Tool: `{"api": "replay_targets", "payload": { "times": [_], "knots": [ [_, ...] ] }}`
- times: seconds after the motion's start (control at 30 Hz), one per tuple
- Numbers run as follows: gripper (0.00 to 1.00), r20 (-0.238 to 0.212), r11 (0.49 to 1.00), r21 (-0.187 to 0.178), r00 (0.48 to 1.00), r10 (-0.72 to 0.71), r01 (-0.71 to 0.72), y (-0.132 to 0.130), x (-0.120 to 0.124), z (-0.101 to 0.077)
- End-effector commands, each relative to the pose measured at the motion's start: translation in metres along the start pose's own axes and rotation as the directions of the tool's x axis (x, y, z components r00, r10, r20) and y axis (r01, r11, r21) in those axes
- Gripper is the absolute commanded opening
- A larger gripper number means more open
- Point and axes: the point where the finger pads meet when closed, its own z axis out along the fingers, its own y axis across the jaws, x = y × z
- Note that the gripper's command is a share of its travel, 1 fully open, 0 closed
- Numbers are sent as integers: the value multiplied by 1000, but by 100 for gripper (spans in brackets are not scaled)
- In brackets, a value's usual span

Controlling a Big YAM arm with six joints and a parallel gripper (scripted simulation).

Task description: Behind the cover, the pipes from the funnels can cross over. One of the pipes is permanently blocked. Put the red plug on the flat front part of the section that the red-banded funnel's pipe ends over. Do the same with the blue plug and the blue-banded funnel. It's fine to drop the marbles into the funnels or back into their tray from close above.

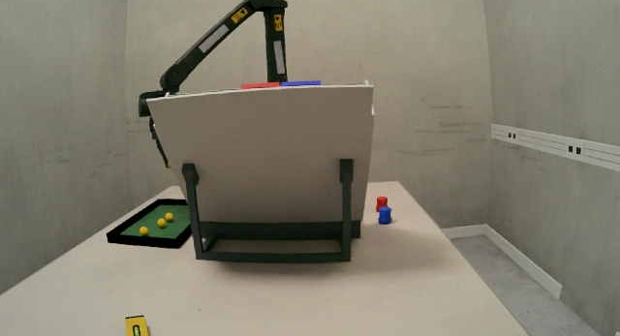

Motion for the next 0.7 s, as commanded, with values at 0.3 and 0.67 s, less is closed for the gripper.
{"api": "replay_targets", "payload": {
  "times": [0.3, 0.67],
  "knots": [
    [0, 9, 1000, 11, 1000, 1, -1, -15, -14, -7],
    [0, 7, 1000, 8, 1000, 1, -1, -15, -14, -8]
  ]
}}
